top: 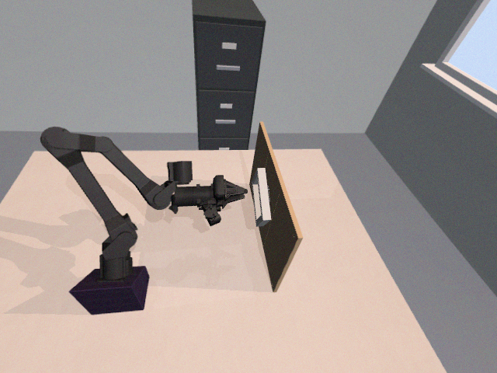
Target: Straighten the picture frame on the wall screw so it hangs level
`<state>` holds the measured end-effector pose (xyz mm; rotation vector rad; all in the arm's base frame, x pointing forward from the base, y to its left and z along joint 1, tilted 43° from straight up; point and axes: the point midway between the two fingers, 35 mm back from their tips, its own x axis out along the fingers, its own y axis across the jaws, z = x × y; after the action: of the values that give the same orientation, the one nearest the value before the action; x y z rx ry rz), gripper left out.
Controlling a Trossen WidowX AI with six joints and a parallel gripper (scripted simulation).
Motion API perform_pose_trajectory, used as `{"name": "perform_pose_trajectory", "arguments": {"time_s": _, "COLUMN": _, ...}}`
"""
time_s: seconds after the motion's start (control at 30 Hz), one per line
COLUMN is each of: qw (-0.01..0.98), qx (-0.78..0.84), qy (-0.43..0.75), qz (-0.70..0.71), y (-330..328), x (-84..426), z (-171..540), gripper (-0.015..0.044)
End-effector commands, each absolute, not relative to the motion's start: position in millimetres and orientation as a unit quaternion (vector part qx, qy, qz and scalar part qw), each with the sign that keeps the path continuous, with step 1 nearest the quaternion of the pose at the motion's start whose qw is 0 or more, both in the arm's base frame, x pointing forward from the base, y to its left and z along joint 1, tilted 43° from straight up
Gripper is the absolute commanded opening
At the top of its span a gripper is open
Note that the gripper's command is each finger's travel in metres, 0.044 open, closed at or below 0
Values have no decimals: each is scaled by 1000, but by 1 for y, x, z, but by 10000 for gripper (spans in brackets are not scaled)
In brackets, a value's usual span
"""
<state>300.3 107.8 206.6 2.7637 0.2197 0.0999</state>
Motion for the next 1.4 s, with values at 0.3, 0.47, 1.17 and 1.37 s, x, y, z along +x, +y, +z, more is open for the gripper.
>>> {"name": "perform_pose_trajectory", "arguments": {"time_s": 0.3, "qw": 179, "qx": 980, "qy": 80, "qz": 38, "y": 109, "x": 315, "z": 205, "gripper": 260}}
{"name": "perform_pose_trajectory", "arguments": {"time_s": 0.47, "qw": 179, "qx": 980, "qy": 80, "qz": 38, "y": 109, "x": 315, "z": 205, "gripper": 260}}
{"name": "perform_pose_trajectory", "arguments": {"time_s": 1.17, "qw": 179, "qx": 980, "qy": 79, "qz": 38, "y": 115, "x": 344, "z": 207, "gripper": 260}}
{"name": "perform_pose_trajectory", "arguments": {"time_s": 1.37, "qw": 179, "qx": 980, "qy": 79, "qz": 38, "y": 116, "x": 354, "z": 207, "gripper": 260}}
